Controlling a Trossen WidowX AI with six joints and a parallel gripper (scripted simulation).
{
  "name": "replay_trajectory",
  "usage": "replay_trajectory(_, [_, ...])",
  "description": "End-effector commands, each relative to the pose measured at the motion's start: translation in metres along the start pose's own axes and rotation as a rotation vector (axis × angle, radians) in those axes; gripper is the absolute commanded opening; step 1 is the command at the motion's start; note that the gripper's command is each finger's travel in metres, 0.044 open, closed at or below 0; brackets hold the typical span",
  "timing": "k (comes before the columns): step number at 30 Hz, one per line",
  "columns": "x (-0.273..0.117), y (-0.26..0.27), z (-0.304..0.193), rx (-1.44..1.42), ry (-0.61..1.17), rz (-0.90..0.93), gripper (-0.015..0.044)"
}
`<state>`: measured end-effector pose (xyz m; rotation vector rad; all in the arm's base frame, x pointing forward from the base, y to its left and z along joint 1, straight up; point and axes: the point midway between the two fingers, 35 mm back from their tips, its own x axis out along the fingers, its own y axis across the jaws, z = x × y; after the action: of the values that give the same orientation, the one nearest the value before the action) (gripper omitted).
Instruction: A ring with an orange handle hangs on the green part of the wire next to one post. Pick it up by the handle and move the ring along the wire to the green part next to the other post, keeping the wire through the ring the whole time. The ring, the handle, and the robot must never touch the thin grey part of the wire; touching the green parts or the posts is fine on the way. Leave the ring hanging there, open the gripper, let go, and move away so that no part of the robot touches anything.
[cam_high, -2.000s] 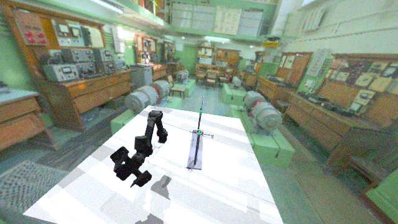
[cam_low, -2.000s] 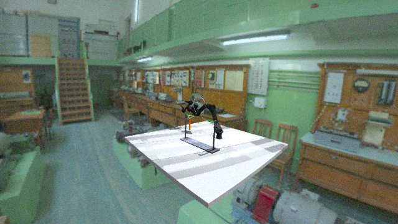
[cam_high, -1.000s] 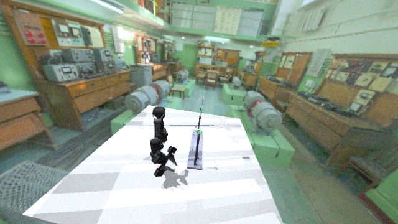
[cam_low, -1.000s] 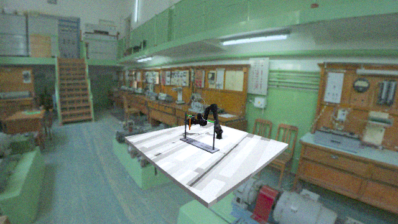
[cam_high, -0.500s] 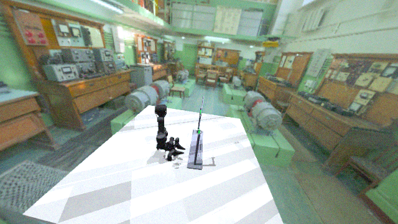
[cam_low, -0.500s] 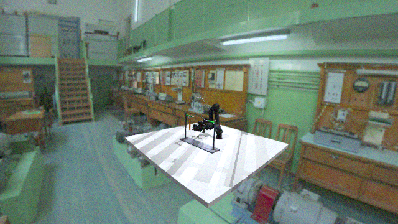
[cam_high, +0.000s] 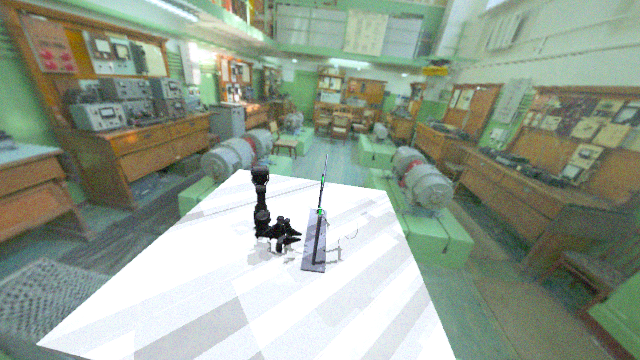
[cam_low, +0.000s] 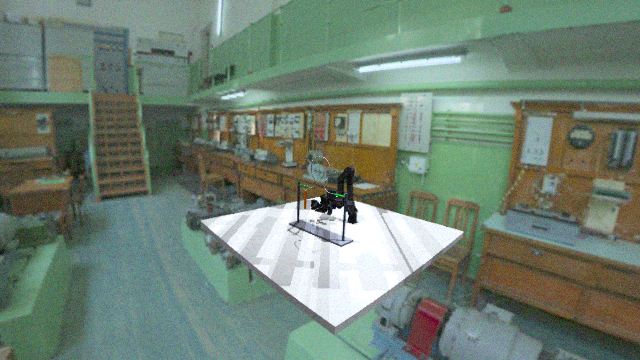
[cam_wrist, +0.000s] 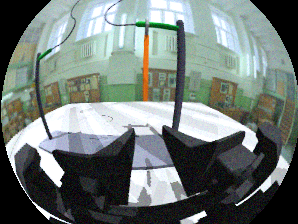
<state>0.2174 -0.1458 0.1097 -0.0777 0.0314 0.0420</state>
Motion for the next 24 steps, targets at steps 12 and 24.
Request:
replay_trajectory(12, [0.035, -0.003, 0.043, 0.062, -0.043, 0.001, 0.016])
replay_trajectory(24, [0.048, -0.005, 0.045, 0.062, -0.044, 0.001, 0.016])
